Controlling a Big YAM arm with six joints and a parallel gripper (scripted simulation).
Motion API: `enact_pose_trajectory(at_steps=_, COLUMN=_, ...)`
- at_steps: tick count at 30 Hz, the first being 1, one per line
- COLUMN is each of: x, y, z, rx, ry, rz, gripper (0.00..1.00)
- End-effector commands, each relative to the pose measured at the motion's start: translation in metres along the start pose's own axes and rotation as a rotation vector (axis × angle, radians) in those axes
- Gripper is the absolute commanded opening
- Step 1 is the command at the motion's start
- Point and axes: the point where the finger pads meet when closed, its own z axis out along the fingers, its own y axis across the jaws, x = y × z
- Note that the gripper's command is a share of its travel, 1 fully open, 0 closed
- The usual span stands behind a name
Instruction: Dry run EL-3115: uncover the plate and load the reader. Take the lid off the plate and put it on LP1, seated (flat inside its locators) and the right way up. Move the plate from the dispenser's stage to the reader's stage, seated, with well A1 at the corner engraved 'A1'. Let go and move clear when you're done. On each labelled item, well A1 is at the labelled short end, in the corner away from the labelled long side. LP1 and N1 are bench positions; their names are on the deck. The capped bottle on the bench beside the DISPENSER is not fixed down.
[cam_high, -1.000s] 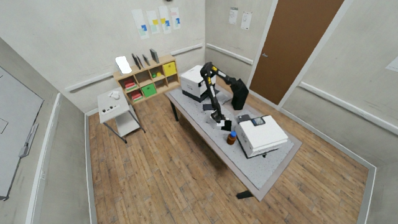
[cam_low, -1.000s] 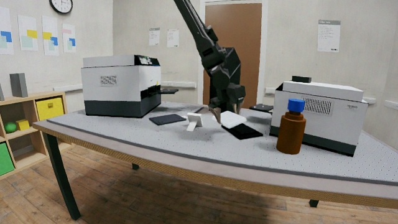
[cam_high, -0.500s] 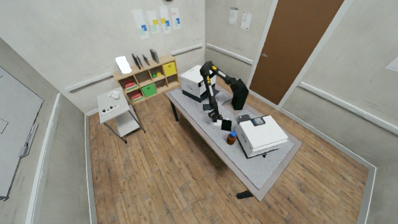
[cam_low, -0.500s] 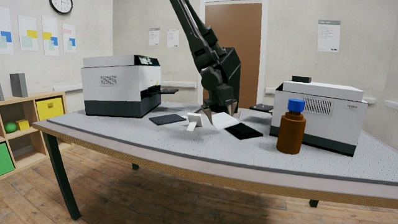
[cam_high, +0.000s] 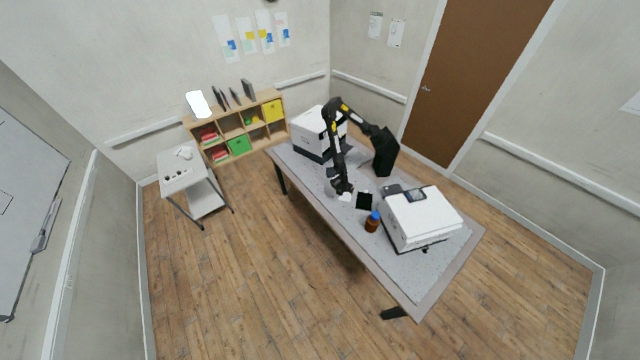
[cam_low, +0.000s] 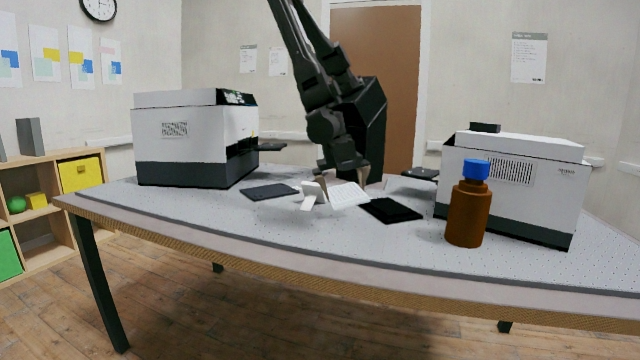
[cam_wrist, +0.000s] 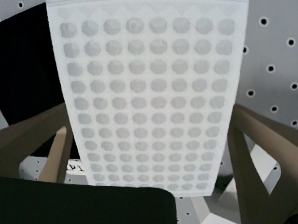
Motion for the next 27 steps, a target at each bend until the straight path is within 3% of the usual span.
enact_pose_trajectory(at_steps=1, x=-0.028, y=-0.022, z=-0.016, rx=0.027, ry=-0.072, rz=0.077, gripper=0.86)
enact_pose_trajectory(at_steps=6, x=-0.035, y=-0.025, z=-0.019, rx=0.026, ry=-0.092, rz=0.103, gripper=0.86)
enact_pose_trajectory(at_steps=12, x=-0.003, y=-0.035, z=-0.012, rx=0.014, ry=-0.039, rz=0.165, gripper=0.86)
enact_pose_trajectory(at_steps=17, x=-0.016, y=-0.057, z=-0.024, rx=0.029, ry=-0.084, rz=0.233, gripper=0.86)
enact_pose_trajectory(at_steps=23, x=-0.023, y=-0.062, z=-0.029, rx=0.026, ry=-0.106, rz=0.269, gripper=0.86)
enact_pose_trajectory(at_steps=27, x=0.001, y=-0.067, z=-0.021, rx=0.02, ry=-0.07, rz=0.308, gripper=0.86)
